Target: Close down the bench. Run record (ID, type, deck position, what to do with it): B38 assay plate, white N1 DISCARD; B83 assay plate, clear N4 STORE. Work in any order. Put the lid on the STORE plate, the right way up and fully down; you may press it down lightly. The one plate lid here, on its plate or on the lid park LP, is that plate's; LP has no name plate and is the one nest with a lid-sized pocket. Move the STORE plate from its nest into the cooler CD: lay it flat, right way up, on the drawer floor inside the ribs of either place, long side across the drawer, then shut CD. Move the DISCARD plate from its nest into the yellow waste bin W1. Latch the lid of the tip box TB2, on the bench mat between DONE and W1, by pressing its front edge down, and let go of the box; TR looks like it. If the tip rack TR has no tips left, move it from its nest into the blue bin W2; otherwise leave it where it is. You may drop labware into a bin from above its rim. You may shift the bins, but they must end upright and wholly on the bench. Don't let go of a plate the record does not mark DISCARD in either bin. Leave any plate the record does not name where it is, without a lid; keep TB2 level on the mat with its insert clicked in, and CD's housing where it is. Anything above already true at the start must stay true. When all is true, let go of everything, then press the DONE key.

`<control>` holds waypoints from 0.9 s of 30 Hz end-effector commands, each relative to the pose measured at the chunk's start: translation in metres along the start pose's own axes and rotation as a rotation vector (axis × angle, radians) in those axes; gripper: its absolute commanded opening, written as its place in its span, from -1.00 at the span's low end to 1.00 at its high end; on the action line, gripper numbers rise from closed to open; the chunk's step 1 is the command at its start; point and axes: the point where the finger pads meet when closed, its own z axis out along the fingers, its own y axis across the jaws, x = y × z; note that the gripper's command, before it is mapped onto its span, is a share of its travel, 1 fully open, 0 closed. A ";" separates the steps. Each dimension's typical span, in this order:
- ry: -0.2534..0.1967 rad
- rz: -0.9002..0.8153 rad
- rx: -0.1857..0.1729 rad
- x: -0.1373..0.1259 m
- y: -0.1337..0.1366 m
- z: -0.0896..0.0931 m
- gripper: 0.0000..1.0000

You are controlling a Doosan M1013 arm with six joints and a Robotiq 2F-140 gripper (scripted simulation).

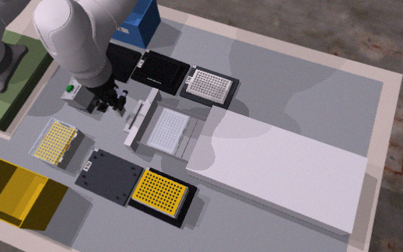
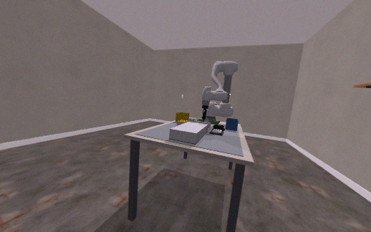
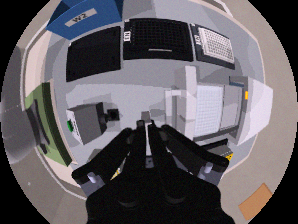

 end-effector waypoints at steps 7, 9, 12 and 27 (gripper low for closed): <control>0.000 0.000 0.000 0.000 0.000 0.013 -1.00; 0.000 0.000 0.000 0.000 0.000 0.015 -1.00; 0.000 0.000 0.000 0.000 0.000 0.017 -1.00; 0.000 0.000 0.000 0.000 0.000 0.019 -1.00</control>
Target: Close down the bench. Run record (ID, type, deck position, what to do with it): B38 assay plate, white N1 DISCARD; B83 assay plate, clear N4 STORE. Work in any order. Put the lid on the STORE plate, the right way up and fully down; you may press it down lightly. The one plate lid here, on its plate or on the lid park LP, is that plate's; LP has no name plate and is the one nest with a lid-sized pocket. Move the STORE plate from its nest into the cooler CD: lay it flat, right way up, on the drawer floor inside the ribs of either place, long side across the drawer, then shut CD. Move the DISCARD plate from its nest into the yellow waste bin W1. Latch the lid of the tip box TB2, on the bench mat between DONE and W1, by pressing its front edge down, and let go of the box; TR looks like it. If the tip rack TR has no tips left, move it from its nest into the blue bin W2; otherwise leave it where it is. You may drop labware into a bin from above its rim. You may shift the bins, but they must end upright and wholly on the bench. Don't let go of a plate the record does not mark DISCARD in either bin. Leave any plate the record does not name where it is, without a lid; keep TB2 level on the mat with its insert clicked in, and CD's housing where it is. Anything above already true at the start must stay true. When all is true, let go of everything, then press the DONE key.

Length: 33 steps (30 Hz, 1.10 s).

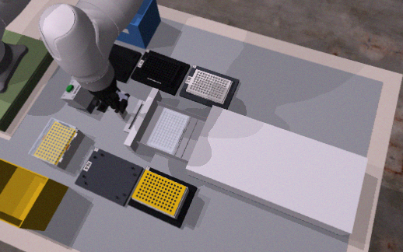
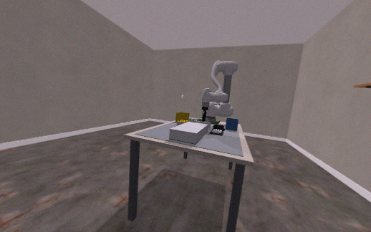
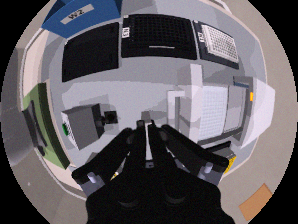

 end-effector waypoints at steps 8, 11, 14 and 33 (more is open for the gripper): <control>0.000 0.000 0.000 0.000 0.000 0.000 -1.00; 0.000 0.000 0.000 0.000 0.000 0.000 -1.00; 0.000 0.000 0.000 0.000 0.000 0.000 -1.00; 0.000 0.000 0.000 0.000 0.003 0.000 -1.00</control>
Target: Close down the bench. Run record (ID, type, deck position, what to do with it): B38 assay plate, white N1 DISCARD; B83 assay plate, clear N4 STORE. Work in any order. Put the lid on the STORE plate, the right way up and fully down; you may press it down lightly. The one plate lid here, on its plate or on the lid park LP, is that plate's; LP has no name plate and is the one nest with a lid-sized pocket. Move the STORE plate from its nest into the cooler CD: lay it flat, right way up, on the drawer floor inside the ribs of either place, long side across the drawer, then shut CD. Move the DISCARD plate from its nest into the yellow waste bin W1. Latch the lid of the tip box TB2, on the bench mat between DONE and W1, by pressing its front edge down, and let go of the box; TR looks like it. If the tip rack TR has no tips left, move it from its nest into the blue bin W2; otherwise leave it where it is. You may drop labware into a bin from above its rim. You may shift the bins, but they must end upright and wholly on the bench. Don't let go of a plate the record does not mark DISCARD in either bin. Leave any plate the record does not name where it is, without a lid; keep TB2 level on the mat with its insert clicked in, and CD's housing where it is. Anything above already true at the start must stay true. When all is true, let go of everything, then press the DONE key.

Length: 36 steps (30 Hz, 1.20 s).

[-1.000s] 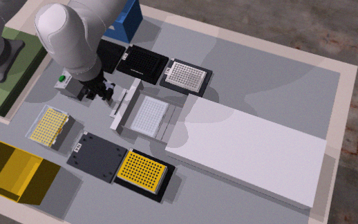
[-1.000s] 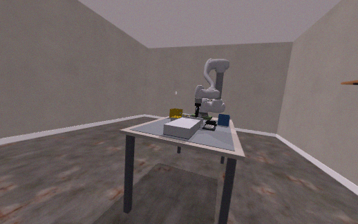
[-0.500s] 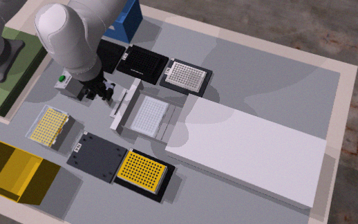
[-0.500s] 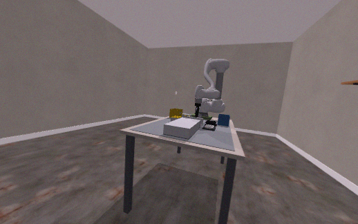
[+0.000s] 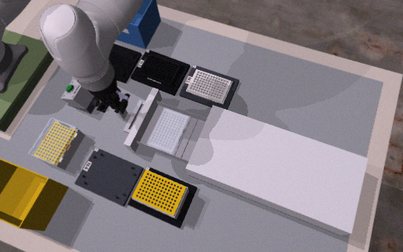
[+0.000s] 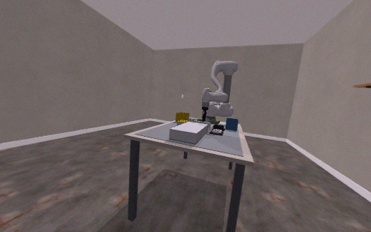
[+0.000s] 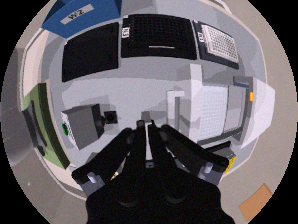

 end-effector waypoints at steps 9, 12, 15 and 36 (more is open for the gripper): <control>0.000 0.000 0.000 0.000 0.012 0.000 -1.00; 0.000 0.000 0.000 0.000 0.016 0.000 -1.00; 0.000 0.000 0.000 0.000 0.020 0.000 -1.00; 0.000 0.000 0.000 0.000 0.042 0.000 -1.00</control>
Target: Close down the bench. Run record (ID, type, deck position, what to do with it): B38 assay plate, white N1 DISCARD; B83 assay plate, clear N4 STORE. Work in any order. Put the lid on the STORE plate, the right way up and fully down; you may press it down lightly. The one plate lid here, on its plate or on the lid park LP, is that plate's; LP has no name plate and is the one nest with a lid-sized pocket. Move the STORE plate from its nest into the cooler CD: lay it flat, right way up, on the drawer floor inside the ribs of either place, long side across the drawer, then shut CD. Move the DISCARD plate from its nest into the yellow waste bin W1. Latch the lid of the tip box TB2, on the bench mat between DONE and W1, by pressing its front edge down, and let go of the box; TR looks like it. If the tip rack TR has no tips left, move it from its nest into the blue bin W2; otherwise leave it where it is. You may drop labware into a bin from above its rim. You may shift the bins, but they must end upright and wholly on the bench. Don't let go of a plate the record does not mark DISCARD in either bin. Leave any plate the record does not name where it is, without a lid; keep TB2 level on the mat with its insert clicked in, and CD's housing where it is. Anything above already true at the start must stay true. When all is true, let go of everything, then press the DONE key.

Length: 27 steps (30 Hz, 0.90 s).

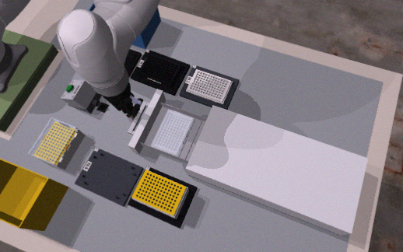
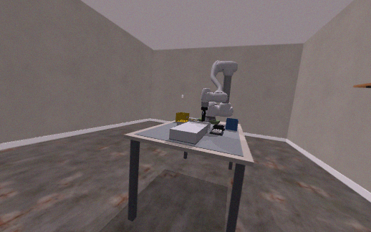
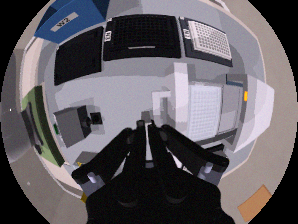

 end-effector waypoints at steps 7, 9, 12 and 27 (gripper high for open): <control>0.000 0.000 0.000 0.000 0.010 0.000 -1.00; 0.000 0.000 0.000 0.000 0.013 0.000 -1.00; 0.000 0.000 0.000 0.000 0.017 0.000 -1.00; 0.000 0.000 0.000 0.000 0.032 0.000 -1.00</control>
